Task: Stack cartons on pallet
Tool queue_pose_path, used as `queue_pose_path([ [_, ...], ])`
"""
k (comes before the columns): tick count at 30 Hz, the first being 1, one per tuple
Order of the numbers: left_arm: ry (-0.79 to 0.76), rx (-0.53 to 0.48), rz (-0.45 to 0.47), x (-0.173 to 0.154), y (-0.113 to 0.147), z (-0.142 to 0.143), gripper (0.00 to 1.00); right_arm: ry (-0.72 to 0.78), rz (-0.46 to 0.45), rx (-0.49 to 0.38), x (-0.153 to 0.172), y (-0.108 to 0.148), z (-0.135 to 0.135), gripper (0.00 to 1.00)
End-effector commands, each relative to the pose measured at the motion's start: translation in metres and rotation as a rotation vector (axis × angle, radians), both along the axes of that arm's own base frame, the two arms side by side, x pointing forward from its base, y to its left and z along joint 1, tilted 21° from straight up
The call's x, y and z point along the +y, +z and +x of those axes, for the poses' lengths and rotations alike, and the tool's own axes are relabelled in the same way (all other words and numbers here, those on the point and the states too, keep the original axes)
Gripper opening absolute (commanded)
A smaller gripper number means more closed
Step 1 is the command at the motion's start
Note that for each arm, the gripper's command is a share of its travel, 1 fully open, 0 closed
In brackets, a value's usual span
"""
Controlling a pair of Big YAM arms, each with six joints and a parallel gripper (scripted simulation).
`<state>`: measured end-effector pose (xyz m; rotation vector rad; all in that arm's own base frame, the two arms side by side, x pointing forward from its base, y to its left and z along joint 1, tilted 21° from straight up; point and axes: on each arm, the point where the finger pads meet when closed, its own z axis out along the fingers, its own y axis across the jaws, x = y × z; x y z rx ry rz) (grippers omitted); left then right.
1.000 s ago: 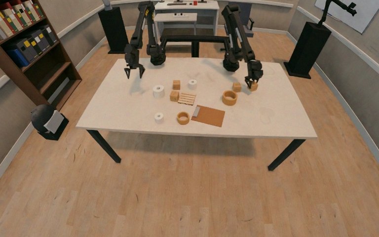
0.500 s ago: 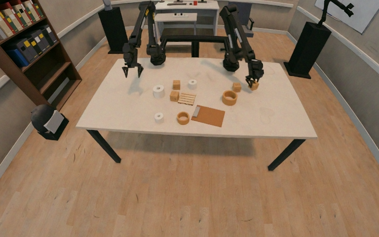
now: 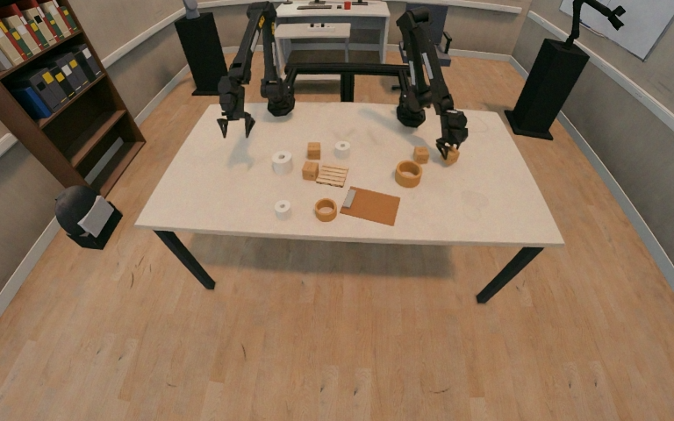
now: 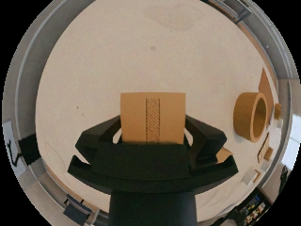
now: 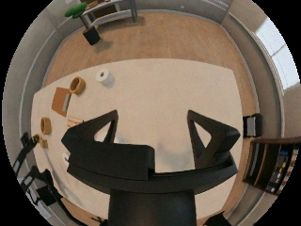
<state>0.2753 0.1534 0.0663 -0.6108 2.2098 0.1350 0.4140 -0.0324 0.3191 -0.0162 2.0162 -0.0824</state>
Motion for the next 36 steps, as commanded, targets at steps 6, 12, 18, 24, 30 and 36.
queue_pose_path([
  [6, 0.0, -0.023, 0.008, 0.001, -0.008, 0.008, 0.54, 0.013, -0.016, -0.037, 0.001, 0.023, 0.004, 1.0],
  [12, 0.004, -0.018, 0.006, 0.001, -0.013, 0.006, 0.54, 0.013, -0.016, -0.037, 0.001, 0.023, 0.004, 1.0],
  [18, -0.001, -0.017, 0.005, -0.001, -0.017, 0.007, 0.54, 0.013, -0.016, -0.037, 0.001, 0.023, 0.004, 1.0],
  [24, 0.0, -0.019, 0.007, 0.0, -0.017, 0.008, 0.54, 0.013, -0.016, -0.037, 0.001, 0.023, 0.004, 1.0],
  [30, 0.001, -0.023, 0.009, 0.002, -0.018, 0.011, 0.54, 0.013, -0.016, -0.037, 0.001, 0.023, 0.004, 1.0],
  [36, -0.001, -0.018, 0.006, 0.0, -0.023, 0.01, 0.54, 0.013, -0.016, -0.037, 0.001, 0.023, 0.004, 1.0],
])
